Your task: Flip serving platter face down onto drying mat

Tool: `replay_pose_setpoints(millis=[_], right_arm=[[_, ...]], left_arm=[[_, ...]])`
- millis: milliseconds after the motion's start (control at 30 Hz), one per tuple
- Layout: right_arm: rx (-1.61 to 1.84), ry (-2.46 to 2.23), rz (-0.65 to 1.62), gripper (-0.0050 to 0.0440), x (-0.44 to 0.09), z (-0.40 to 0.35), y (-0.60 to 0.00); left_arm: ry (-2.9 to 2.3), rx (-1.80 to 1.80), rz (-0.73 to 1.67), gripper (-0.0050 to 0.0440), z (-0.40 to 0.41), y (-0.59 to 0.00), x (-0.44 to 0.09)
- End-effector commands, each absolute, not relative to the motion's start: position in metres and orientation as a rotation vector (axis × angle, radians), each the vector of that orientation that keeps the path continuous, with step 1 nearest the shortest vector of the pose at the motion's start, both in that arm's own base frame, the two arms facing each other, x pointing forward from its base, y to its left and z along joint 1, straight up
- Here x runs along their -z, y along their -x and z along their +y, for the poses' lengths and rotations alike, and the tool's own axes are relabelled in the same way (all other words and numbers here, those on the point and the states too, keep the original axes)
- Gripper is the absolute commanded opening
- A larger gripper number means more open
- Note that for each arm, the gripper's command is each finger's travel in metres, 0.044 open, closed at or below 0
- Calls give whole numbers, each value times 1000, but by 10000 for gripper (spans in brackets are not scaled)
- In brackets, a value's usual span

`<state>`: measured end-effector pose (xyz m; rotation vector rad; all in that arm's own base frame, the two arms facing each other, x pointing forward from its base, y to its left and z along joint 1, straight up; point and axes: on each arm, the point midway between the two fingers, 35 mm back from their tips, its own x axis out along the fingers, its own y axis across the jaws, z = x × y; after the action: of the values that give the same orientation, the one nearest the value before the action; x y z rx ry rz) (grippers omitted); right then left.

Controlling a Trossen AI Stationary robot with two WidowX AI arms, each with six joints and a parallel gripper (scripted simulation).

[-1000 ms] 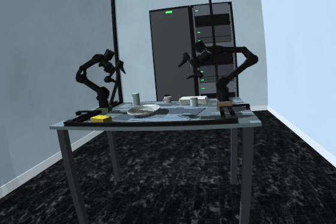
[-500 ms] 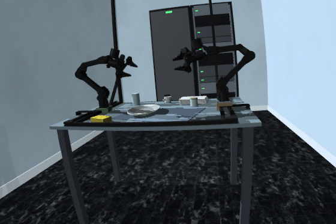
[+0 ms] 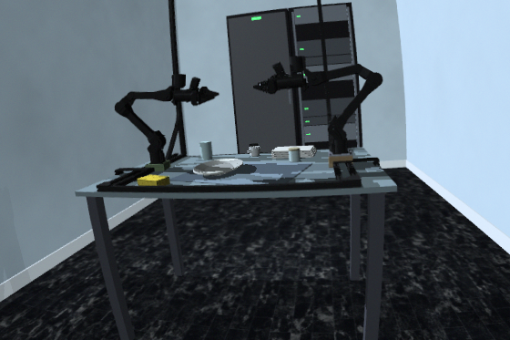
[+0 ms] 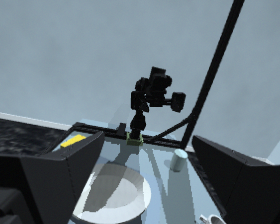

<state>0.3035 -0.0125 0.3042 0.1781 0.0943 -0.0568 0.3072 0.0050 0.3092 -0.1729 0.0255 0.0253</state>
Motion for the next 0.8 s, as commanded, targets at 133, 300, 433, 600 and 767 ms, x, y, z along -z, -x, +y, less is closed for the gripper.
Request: replay_pose_setpoints(millis=[133,300,433,600,767], right_arm=[[0,0,-50,440,-323,0,-316],[3,-11,-41,440,-320,-2,-316],[85,-253,145,440,-261,-38,-317],[234,-569,307,440,-179,-84,-294],[403,-917,424,440,-129,-107,-266]], left_arm=[[0,0,-50,440,0,-316,-323],[0,-1,-48,440,0,-317,-321],[-3,-19,-1,440,9,-332,-281],[-2,-45,67,440,22,-342,-222],[1,-63,114,440,31,-340,-182]])
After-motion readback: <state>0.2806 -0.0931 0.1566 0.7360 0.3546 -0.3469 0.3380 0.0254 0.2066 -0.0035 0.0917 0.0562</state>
